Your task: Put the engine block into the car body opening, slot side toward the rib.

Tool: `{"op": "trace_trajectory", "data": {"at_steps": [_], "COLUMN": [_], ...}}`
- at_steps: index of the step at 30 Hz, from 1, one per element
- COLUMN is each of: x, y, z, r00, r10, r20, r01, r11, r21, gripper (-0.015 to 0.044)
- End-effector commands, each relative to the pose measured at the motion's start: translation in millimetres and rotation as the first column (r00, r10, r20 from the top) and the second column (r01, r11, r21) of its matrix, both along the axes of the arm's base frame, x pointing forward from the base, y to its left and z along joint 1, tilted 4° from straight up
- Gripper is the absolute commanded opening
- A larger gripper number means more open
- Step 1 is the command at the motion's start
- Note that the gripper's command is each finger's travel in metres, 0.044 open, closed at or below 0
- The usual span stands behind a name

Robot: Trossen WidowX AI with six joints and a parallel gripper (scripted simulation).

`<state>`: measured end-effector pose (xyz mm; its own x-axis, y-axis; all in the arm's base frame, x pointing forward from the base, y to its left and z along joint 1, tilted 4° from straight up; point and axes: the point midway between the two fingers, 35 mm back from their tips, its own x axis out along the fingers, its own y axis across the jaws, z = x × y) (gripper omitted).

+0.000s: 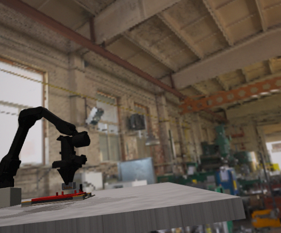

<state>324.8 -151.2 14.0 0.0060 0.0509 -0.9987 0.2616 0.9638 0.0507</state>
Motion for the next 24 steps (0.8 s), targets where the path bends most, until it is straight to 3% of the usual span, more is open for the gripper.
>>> {"op": "trace_trajectory", "data": {"at_steps": [1,17,24], "x": [1.7,0.9,0.9], "y": [-1.6,-1.1,-1.1], "z": [1.7,0.2,0.3], "r00": [1.0,0.996,1.0], "r10": [-0.005,0.092,-0.022], "r20": [0.004,0.008,0.003], "r01": [0.005,-0.092,0.022], "r11": [1.0,0.996,1.0], "r21": [-0.006,-0.007,-0.006], "gripper": [0.016,0.016,0.016]}}
